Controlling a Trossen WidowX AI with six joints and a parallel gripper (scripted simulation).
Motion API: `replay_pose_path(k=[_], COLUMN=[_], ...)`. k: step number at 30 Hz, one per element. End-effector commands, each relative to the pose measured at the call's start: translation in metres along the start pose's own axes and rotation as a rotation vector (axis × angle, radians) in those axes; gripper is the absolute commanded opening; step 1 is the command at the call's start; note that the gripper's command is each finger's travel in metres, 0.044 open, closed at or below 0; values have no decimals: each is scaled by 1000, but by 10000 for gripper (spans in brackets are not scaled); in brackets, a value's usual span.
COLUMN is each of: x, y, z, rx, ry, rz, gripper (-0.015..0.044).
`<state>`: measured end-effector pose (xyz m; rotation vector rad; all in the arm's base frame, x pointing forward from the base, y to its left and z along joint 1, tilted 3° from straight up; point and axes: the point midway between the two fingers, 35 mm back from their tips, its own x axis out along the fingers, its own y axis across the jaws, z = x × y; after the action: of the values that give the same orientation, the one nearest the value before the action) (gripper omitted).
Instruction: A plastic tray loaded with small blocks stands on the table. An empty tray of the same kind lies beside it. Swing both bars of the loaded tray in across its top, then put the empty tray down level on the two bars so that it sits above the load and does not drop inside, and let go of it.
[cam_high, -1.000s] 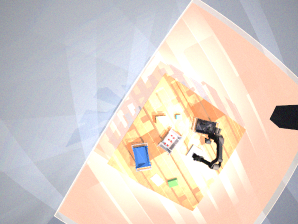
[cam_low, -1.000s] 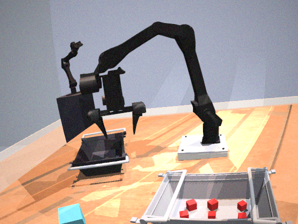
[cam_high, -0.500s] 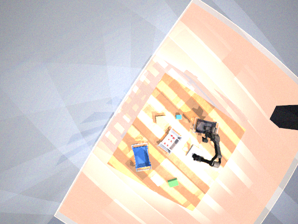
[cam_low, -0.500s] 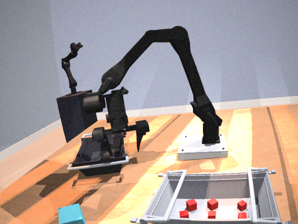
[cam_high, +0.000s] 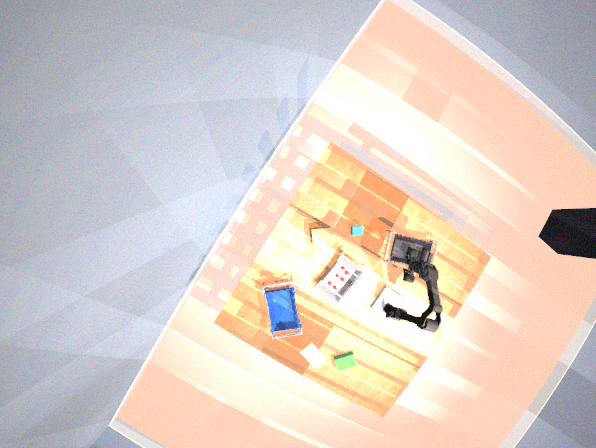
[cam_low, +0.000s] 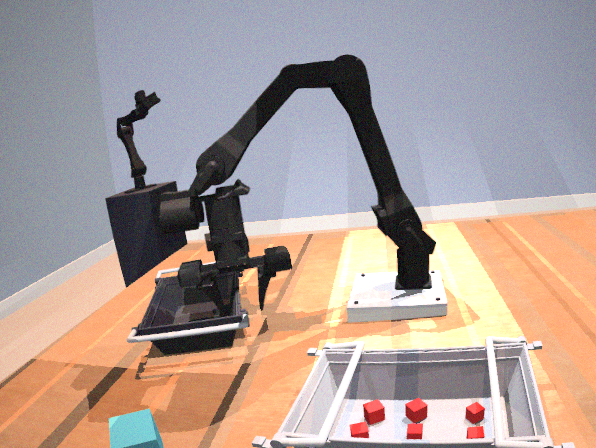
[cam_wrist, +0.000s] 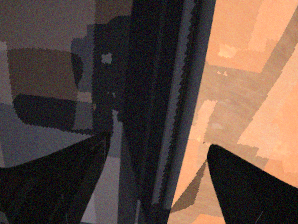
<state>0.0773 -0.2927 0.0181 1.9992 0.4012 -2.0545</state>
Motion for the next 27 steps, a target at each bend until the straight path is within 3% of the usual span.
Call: replay_pose_path(k=[1, 27], x=[1, 1], y=[0, 0], z=[0, 0], rx=[0, 0], ry=[-1, -1], rz=[0, 0], gripper=[249, 68])
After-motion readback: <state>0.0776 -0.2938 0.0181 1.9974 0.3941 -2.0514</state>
